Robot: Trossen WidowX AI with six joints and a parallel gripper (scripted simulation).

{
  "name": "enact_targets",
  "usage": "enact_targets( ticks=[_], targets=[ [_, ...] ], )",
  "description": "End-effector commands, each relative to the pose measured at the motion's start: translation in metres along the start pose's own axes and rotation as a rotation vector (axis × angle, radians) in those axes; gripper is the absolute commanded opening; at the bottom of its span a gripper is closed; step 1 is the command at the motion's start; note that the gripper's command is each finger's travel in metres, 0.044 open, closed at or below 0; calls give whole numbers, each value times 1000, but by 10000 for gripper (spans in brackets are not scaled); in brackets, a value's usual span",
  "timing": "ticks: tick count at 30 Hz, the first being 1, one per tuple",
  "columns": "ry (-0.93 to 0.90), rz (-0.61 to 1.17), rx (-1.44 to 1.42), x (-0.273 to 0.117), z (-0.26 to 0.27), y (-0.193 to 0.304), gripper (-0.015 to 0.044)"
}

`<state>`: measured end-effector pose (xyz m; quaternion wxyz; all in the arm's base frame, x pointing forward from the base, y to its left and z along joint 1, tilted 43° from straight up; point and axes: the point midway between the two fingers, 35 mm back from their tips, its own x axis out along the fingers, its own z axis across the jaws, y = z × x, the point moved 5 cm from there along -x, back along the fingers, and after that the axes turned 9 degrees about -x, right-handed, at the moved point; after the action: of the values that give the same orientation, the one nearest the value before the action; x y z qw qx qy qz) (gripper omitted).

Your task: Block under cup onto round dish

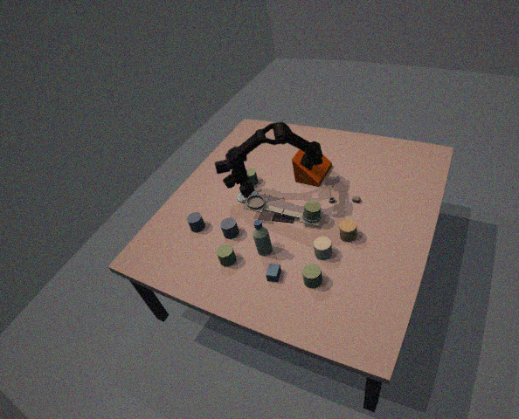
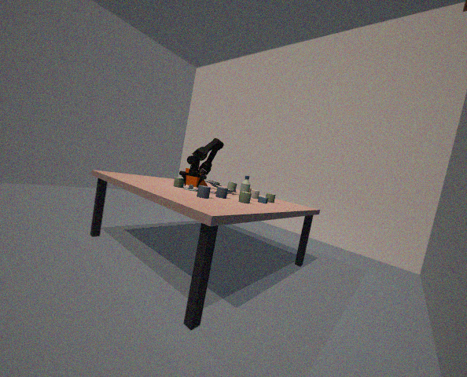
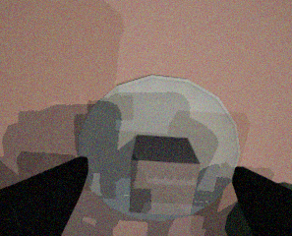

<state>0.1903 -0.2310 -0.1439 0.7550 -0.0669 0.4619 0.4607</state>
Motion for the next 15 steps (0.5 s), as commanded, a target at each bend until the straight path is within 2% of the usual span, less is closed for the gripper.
enact_targets(
  ticks=[1, 12, 15],
  targets=[
    [-5, -40, -25, -13, -1, -5, 440],
    [-3, 3, 11, -58, 0, 1, 440],
    [-6, -4, 11, -90, 0, 2, 440]
  ],
)
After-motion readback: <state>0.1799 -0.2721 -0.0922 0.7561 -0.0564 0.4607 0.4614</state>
